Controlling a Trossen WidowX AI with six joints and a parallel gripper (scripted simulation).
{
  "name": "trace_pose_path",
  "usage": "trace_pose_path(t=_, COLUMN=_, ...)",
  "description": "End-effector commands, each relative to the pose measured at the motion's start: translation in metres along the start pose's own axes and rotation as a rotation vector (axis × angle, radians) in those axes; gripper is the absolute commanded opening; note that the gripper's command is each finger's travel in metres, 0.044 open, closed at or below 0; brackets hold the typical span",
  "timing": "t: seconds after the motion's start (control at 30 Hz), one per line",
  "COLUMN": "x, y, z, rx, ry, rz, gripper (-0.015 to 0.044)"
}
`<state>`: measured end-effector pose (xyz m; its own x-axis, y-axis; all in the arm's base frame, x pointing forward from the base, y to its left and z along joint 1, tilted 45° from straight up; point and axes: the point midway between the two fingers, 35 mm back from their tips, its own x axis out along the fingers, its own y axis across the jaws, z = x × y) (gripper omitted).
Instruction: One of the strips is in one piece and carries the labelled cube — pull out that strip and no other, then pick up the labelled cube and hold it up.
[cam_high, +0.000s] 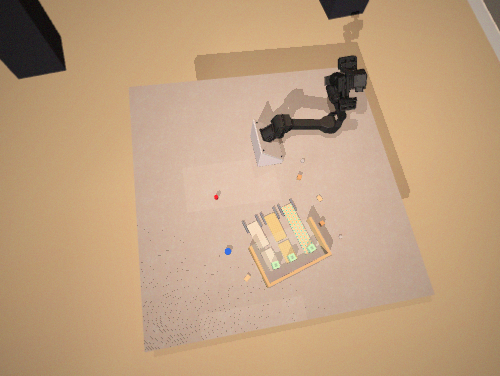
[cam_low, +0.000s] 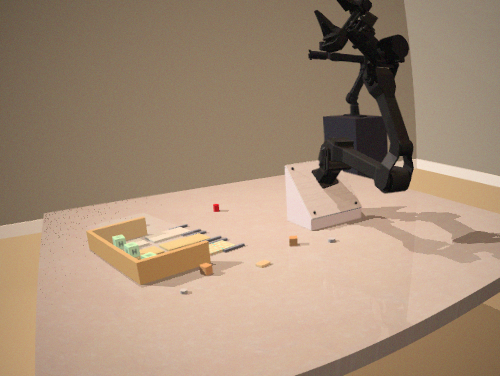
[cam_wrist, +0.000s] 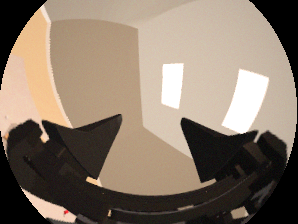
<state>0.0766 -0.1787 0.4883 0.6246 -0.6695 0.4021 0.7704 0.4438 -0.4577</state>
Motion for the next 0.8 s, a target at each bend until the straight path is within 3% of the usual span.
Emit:
trace_pose_path(t=0.0, x=0.001, y=0.000, z=-0.002, rx=0.008, ry=0.002, rz=0.004, gripper=0.0400)
trace_pose_path(t=0.33, x=0.046, y=0.057, z=-0.116, rx=0.446, ry=0.163, rz=0.276, gripper=0.0400)
trace_pose_path(t=0.57, x=0.058, y=0.146, z=-0.191, rx=0.736, ry=0.354, rz=0.505, gripper=0.0400)
trace_pose_path(t=0.77, x=0.038, y=0.240, z=-0.236, rx=0.937, ry=0.561, rz=0.710, gripper=0.0400)
